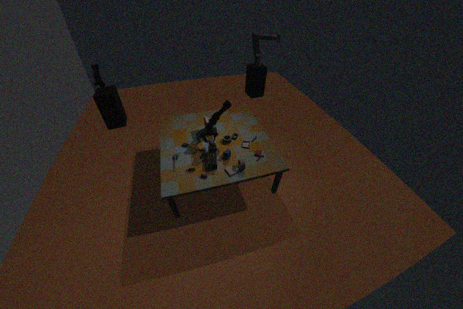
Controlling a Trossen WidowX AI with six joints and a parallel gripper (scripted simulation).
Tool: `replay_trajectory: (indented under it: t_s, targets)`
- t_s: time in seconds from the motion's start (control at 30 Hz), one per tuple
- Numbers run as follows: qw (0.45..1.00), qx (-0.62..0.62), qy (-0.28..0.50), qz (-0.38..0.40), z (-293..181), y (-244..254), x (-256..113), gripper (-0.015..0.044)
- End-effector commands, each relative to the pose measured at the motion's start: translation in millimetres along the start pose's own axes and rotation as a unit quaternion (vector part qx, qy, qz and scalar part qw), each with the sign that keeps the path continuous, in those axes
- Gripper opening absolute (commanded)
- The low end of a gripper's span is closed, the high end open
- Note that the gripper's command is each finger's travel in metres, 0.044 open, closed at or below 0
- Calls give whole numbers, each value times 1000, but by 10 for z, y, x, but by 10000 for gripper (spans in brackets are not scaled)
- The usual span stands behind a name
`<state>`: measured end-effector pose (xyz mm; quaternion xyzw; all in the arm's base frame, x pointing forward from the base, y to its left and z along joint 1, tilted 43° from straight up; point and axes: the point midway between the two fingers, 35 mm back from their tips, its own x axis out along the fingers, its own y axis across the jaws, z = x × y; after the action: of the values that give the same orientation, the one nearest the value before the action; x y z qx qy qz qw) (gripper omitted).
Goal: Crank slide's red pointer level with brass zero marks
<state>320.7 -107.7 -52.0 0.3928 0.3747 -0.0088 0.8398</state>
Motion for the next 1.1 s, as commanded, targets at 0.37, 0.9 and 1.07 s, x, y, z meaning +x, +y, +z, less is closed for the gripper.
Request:
replay_trajectory:
  t_s: [0.37, 0.9, 1.07]
  targets:
    - [1000, -2, -5, -1, 606, -3, -599, 440]
    - [999, -40, 15, 21, 1184, 106, -148, 440]
    - [998, -52, 22, 29, 1351, 160, 31, 440]
